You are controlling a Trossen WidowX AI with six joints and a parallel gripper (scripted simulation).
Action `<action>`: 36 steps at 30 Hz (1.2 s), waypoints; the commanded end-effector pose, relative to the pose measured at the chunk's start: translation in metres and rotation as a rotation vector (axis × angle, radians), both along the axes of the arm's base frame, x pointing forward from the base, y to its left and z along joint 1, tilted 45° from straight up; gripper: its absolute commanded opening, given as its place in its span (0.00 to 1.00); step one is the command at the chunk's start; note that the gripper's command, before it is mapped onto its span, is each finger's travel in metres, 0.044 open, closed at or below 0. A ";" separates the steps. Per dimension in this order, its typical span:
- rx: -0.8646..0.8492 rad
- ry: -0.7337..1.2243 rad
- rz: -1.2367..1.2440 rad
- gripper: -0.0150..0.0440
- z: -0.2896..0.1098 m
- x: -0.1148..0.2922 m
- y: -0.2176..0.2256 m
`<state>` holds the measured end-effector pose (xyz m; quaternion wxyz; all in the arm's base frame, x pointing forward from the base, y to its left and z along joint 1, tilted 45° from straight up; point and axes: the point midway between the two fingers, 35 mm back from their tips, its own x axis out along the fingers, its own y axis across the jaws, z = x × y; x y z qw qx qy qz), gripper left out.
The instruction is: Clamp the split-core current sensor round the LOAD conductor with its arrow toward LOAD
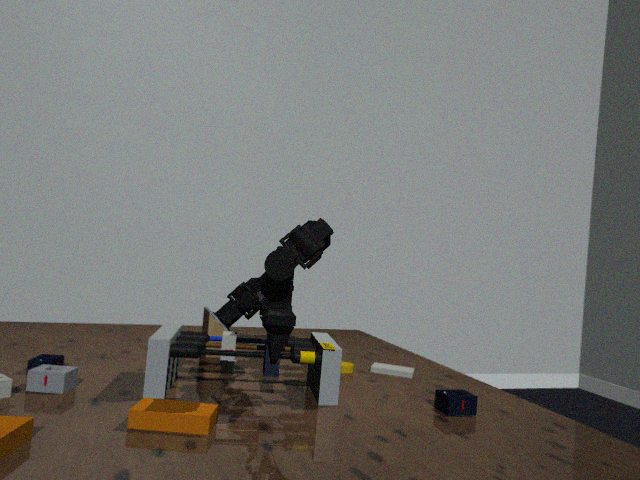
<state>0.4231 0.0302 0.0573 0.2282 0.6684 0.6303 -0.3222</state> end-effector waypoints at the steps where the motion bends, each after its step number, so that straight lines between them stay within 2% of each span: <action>1: 0.005 0.009 -0.005 1.00 -0.005 -0.001 0.002; 22: 0.006 0.009 -0.005 1.00 -0.024 -0.001 0.022; 36: 0.001 0.000 -0.003 0.84 -0.021 0.000 0.019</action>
